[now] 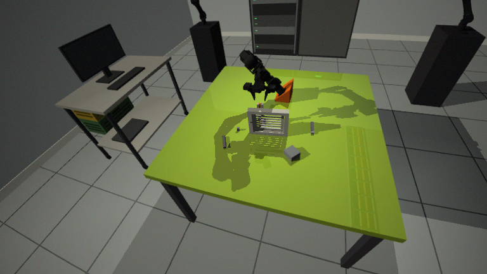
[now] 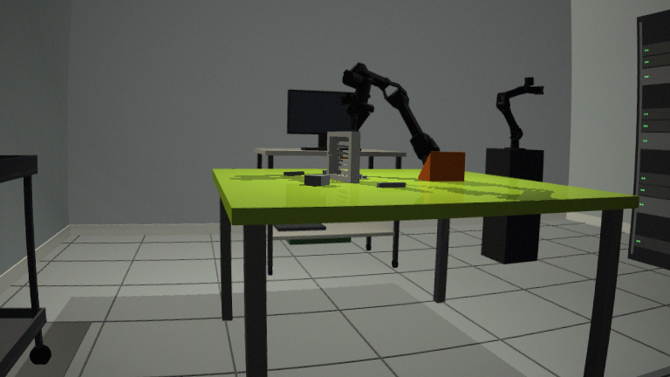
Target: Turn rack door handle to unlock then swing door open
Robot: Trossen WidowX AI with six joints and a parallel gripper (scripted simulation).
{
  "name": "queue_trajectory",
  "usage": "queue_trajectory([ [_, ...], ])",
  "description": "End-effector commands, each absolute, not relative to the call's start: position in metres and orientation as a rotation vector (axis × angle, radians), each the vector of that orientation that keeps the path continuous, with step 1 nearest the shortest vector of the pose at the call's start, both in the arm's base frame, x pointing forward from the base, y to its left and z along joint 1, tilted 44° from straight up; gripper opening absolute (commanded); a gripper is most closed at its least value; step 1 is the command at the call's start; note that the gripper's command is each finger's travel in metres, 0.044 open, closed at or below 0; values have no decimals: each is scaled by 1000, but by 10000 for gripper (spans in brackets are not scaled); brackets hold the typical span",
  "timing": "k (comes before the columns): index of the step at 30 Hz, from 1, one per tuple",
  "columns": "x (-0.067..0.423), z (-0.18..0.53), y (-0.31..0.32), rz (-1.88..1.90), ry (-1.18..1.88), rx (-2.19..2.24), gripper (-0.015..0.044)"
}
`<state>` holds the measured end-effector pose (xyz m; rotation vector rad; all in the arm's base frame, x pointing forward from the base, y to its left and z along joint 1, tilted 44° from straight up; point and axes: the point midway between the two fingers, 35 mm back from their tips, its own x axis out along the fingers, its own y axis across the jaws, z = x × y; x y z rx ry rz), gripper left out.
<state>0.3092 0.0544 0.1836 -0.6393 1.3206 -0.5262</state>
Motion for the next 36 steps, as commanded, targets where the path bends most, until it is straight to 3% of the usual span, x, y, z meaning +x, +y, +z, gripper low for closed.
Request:
queue_trajectory([
  [1, 311, 179, 51, -534, 1338, -650, 297],
  [36, 315, 139, 11, -528, 1513, -671, 297],
])
